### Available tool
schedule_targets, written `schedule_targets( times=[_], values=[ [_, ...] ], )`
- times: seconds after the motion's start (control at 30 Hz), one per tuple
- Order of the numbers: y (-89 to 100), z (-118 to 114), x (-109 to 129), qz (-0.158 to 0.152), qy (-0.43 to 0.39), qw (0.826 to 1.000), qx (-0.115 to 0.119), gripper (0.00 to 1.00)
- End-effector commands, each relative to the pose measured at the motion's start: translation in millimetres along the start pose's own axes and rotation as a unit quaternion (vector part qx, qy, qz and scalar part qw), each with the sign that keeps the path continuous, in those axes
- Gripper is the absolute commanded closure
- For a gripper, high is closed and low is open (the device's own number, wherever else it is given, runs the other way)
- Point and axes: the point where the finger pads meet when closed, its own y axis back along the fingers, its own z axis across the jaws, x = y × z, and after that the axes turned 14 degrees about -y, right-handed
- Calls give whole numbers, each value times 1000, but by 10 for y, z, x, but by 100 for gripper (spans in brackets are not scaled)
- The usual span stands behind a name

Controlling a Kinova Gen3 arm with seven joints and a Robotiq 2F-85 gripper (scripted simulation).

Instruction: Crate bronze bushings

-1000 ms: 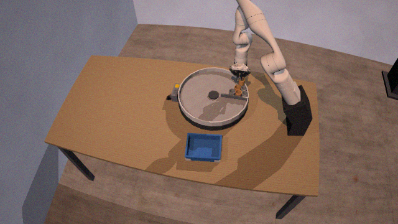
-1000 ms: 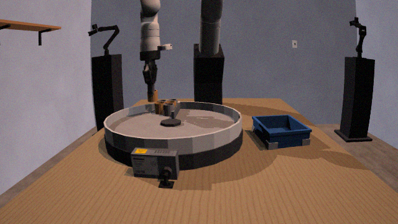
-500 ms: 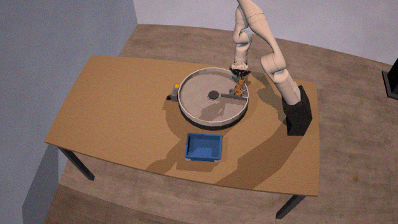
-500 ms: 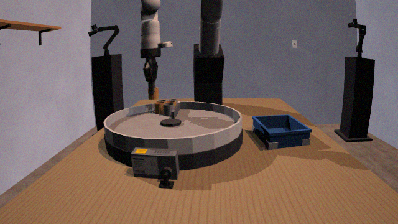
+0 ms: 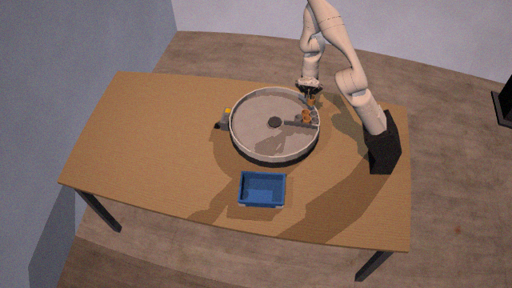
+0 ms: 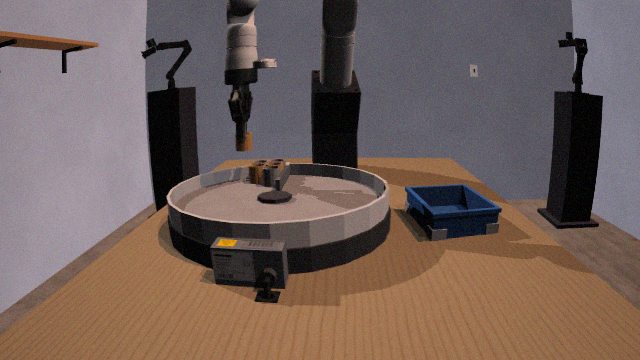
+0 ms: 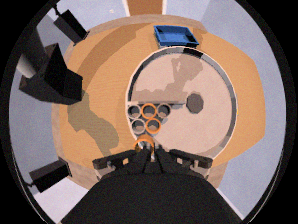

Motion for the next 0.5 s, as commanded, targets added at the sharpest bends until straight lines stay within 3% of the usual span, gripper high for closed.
schedule_targets(
  times=[0.0, 0.1, 0.47],
  values=[
    [2, -7, 232, 2, 4, 1000, 1, 100],
    [3, -9, 585, 2, 4, 1000, 1, 100],
    [3, -9, 585, 2, 4, 1000, 1, 100]
  ],
)
